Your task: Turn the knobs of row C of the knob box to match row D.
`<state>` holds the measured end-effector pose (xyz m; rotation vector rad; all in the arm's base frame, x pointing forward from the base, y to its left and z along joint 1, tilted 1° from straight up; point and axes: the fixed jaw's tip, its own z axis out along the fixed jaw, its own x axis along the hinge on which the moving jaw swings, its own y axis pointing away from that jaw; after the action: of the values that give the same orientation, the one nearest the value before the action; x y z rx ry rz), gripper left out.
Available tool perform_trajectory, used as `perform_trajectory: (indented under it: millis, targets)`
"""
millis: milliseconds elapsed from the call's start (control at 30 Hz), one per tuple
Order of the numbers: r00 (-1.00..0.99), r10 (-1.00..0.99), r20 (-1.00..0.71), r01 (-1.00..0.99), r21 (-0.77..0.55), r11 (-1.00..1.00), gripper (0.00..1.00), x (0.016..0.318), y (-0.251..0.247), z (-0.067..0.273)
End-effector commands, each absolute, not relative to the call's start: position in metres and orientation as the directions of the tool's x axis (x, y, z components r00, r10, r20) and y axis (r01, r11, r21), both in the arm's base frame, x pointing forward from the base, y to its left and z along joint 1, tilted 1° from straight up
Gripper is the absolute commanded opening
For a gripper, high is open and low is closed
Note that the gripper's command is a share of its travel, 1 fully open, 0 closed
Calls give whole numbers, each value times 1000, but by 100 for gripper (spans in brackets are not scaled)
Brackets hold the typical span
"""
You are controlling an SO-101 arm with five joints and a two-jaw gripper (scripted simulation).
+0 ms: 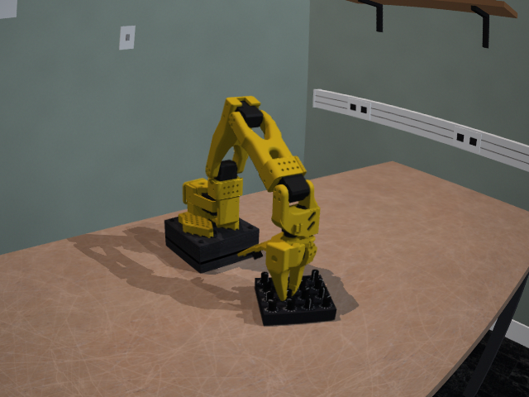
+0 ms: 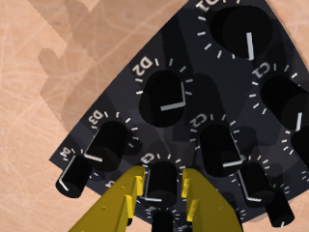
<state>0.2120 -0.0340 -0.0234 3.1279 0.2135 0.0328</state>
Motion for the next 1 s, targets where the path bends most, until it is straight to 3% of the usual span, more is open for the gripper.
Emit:
perform_trajectory:
  millis: [0,967]
  targets:
    - [990,143,8,143,2,-990,9,210,-30,-24]
    - [996,91,8,91,2,-996,1,209,-30,-24]
